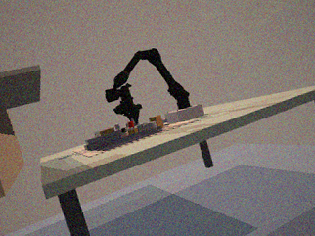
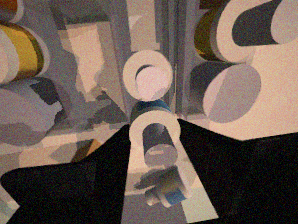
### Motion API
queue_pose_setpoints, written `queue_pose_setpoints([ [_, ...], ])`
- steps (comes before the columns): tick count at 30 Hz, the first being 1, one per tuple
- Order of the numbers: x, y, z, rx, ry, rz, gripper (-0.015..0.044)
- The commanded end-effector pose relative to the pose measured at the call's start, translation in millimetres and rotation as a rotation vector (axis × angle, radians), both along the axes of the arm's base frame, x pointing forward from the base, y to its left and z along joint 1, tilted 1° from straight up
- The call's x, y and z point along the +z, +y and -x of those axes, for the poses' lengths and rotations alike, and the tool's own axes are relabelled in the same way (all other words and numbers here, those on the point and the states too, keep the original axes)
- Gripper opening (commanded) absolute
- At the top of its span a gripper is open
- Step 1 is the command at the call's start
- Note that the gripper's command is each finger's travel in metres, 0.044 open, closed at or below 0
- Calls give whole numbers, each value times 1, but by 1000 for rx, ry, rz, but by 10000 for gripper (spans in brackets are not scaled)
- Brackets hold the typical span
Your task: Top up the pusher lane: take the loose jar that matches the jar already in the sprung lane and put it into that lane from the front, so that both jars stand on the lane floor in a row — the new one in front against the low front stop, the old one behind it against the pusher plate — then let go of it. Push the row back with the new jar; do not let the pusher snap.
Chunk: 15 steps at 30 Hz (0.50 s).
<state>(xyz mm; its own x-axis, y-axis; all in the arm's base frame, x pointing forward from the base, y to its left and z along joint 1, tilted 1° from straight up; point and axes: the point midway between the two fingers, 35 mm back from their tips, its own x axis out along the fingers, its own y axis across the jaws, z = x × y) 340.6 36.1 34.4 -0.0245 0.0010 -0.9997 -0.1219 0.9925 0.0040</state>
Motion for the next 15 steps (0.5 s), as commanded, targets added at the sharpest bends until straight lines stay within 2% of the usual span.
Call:
queue_pose_setpoints([
  [1,6,2,-11,1,-38,-7,0],
  [15,7,2,-15,1,-38,-7,0],
])
